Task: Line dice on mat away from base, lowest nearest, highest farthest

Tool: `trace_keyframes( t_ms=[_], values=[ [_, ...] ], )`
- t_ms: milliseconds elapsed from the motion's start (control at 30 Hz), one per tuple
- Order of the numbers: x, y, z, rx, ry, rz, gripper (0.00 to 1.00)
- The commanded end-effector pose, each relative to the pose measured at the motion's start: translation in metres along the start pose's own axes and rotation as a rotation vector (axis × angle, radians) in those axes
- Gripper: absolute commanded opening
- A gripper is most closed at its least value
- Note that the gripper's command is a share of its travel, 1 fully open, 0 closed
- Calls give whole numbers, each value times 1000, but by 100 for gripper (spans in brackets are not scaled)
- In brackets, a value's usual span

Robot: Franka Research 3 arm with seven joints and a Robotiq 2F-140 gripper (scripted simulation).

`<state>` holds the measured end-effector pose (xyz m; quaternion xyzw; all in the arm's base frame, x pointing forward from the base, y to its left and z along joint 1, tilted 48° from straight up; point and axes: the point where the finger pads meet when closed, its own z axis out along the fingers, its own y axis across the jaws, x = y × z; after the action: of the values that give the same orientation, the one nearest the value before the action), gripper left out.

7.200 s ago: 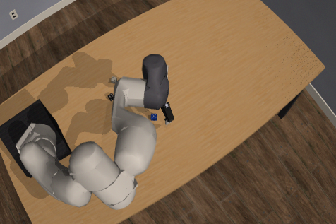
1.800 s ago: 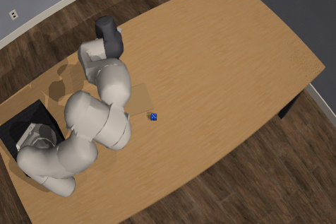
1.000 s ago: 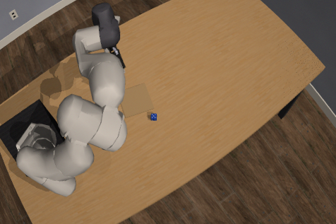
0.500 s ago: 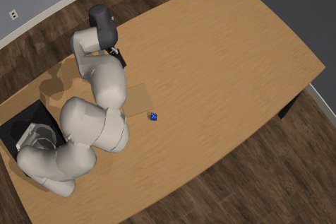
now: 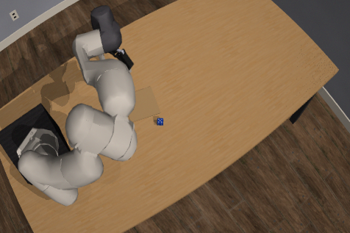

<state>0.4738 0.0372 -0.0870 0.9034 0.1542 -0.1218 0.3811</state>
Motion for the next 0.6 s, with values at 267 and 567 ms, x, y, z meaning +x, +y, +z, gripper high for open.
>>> trace_keyframes(
  t_ms=[267,567],
  values=[
    [-7,-3,3,-1,-8,-303,100],
    [-7,-3,3,-1,-8,-321,100]
  ],
)
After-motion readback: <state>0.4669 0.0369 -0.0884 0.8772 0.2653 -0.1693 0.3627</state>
